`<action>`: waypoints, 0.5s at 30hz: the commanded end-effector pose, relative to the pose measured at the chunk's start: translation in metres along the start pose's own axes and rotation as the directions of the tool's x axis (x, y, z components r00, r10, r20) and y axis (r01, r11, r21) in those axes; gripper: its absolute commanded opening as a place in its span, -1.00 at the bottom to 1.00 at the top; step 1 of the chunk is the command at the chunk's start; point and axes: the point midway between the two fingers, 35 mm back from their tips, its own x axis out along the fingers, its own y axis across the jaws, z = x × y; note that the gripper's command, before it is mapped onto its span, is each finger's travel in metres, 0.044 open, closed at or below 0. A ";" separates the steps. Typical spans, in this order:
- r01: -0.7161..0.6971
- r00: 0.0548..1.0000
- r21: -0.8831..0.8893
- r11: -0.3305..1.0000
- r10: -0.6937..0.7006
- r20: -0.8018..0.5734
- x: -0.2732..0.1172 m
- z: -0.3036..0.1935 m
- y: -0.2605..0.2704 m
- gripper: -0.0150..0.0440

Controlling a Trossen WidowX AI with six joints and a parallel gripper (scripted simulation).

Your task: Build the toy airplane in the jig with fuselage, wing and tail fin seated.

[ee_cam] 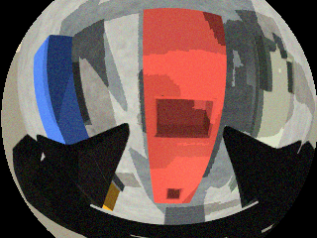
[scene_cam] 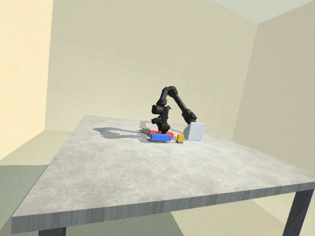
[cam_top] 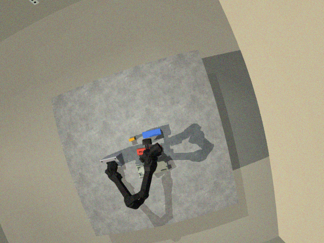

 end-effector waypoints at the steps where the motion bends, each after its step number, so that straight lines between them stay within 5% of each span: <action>1: 0.006 1.000 -0.007 1.000 -0.006 0.000 0.004 -0.002 -0.001 0.82; 9: 0.006 1.000 -0.007 1.000 -0.006 0.000 0.004 -0.002 -0.001 0.11; 15: 0.006 1.000 -0.007 1.000 -0.006 0.000 0.004 -0.002 -0.001 -0.03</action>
